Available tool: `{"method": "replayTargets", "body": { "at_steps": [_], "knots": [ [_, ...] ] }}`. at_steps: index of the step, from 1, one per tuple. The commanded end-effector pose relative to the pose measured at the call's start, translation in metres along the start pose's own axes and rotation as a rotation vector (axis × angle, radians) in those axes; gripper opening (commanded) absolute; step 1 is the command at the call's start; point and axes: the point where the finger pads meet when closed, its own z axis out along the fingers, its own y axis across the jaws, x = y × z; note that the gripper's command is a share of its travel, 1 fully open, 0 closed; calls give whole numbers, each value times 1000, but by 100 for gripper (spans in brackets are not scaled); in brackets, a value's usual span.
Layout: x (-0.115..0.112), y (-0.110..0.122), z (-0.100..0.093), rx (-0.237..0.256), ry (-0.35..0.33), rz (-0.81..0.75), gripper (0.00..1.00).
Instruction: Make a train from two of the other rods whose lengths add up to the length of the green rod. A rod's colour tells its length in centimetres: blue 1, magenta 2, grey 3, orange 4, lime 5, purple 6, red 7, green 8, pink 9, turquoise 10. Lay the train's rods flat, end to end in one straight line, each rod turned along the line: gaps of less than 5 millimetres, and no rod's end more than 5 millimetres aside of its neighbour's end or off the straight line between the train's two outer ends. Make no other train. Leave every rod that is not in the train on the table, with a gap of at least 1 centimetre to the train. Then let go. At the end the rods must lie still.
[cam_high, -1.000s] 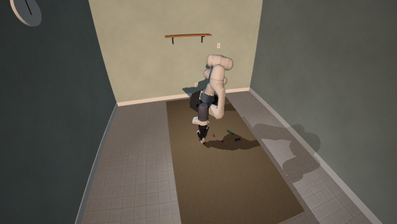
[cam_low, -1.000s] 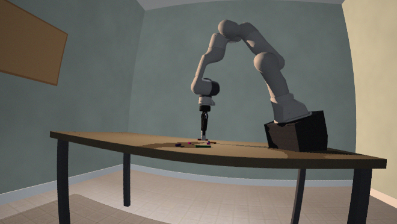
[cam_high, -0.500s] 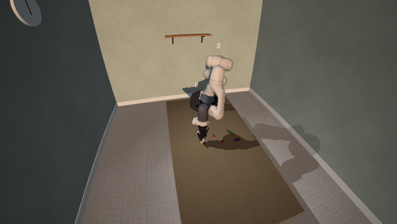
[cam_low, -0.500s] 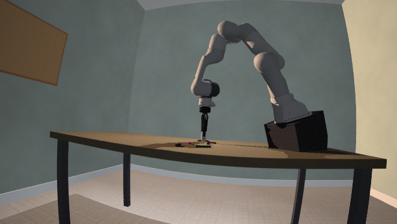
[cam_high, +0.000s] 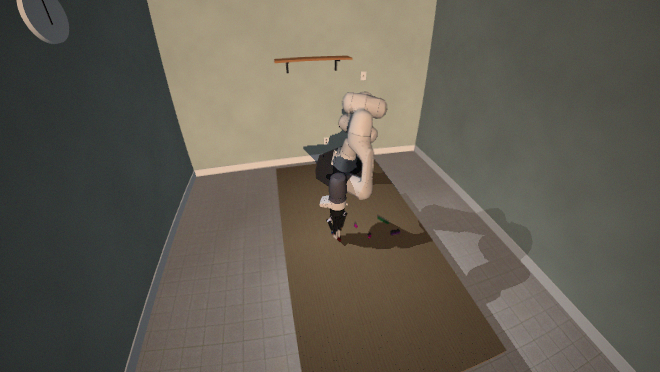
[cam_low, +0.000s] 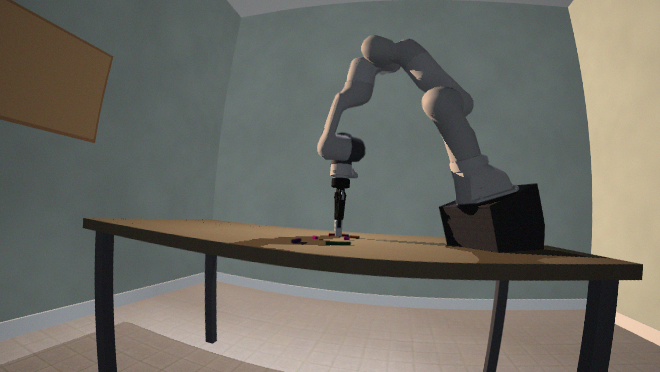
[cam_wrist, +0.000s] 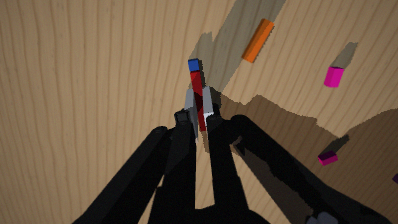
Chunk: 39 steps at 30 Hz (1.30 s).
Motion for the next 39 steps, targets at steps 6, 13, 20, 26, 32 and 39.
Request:
{"method": "replayTargets", "body": {
  "at_steps": [6,13,20,26,32,39],
  "knots": [
    [-1,-2,0,5,-3,-7,3],
    [-1,-2,0,5,-3,-7,3],
    [-1,-2,0,5,-3,-7,3],
    [-1,-2,0,5,-3,-7,3],
    [-1,-2,0,5,-3,-7,8],
    [-1,-2,0,5,-3,-7,12]
  ]
}}
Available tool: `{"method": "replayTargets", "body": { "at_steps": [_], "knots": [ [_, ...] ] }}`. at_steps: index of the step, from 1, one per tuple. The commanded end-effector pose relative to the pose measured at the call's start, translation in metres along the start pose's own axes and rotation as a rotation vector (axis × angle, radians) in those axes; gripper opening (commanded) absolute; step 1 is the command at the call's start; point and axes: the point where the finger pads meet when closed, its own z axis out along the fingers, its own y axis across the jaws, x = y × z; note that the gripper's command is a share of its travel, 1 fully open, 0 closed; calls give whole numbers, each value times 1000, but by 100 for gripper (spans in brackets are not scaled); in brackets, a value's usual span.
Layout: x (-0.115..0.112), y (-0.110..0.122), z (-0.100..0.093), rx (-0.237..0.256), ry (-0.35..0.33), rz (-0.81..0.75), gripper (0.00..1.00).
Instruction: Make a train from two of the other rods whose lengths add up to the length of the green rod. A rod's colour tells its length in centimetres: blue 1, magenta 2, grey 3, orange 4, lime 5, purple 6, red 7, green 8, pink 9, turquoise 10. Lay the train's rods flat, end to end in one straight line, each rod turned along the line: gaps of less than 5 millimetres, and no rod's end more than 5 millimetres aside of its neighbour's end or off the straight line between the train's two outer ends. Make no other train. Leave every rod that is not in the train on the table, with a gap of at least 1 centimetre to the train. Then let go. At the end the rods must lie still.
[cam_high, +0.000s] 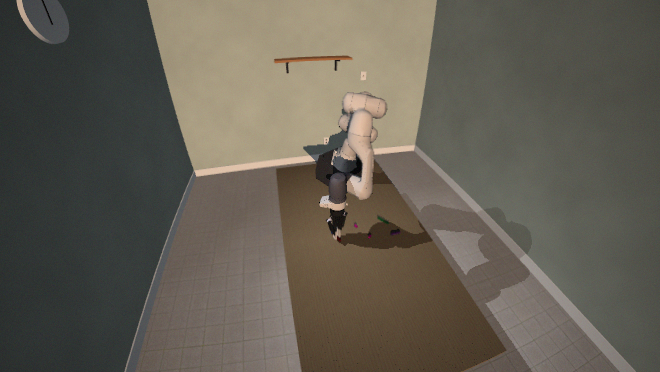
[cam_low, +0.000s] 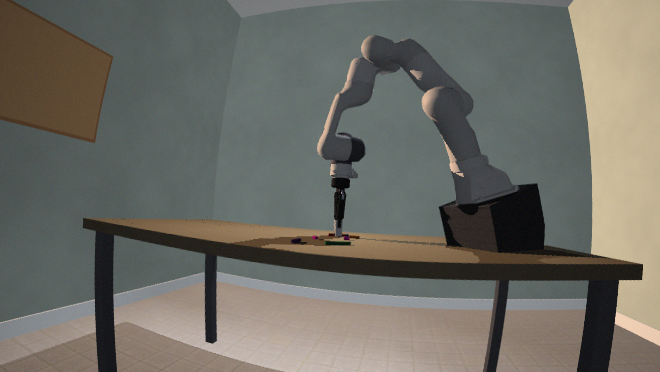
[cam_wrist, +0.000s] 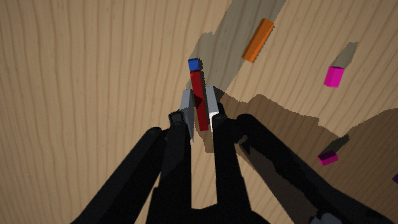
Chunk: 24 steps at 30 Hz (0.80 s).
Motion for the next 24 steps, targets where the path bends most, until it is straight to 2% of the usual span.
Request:
{"method": "replayTargets", "body": {
  "at_steps": [1,3,17,24],
  "knots": [
    [-1,-2,0,4,-2,-6,12],
    [-1,-2,0,4,-2,-6,15],
    [-1,-2,-2,4,-2,-6,15],
    [-1,-2,-25,4,-2,-6,15]
  ]
}}
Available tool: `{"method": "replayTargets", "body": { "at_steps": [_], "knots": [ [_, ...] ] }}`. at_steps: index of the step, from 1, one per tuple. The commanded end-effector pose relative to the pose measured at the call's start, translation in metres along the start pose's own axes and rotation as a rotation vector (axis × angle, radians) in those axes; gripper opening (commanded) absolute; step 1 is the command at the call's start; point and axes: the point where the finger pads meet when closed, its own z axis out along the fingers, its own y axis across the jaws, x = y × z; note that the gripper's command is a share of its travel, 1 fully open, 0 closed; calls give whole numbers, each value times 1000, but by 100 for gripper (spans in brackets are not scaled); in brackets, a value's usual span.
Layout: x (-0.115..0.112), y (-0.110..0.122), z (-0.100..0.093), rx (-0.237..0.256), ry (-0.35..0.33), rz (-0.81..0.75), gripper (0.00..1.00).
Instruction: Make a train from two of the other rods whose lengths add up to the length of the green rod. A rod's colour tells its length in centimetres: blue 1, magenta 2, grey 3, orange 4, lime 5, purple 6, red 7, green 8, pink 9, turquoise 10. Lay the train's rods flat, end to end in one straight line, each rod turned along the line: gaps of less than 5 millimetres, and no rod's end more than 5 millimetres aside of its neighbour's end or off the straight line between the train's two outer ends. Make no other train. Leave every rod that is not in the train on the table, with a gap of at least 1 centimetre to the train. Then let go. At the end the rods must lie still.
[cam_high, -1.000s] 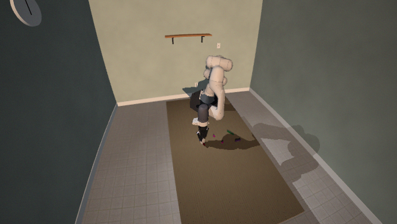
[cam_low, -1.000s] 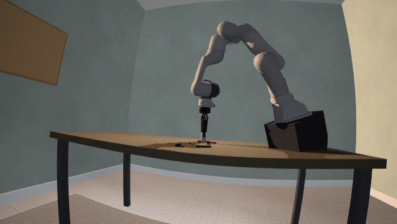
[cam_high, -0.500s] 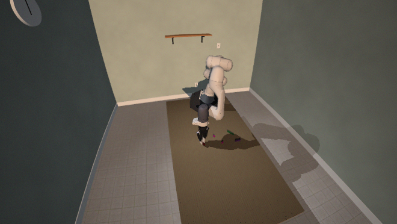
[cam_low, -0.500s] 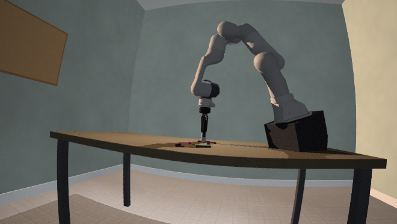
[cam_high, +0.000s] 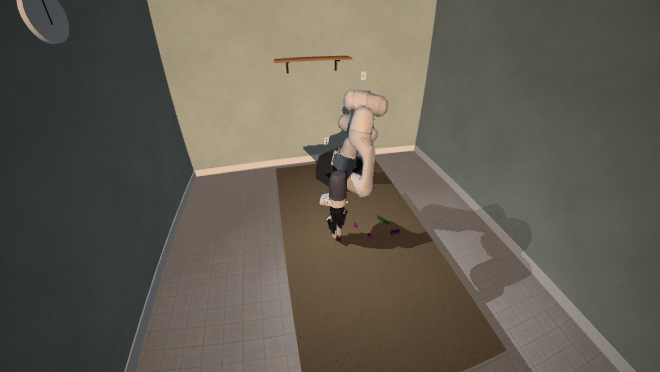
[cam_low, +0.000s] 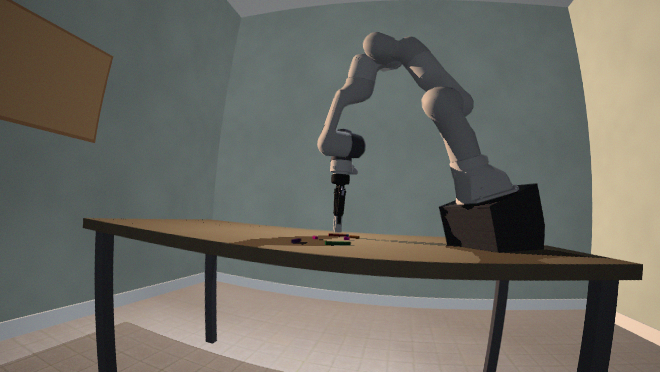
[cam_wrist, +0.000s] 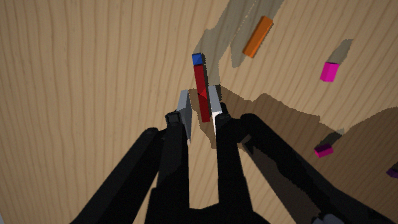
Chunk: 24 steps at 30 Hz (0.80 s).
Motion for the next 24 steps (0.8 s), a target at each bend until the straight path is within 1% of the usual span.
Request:
{"method": "replayTargets", "body": {
  "at_steps": [1,2,4,10,14,18,23,24],
  "knots": [
    [1,1,-15,-7,2,2,15],
    [1,1,-21,-7,2,2,15],
    [1,1,-21,-7,2,2,15],
    [1,1,-53,-7,2,2,15],
    [1,1,-68,-7,2,2,15],
    [1,1,-74,-7,2,2,15],
    [1,1,-75,-7,2,2,15],
    [1,1,-75,-7,2,2,100]
  ]
}}
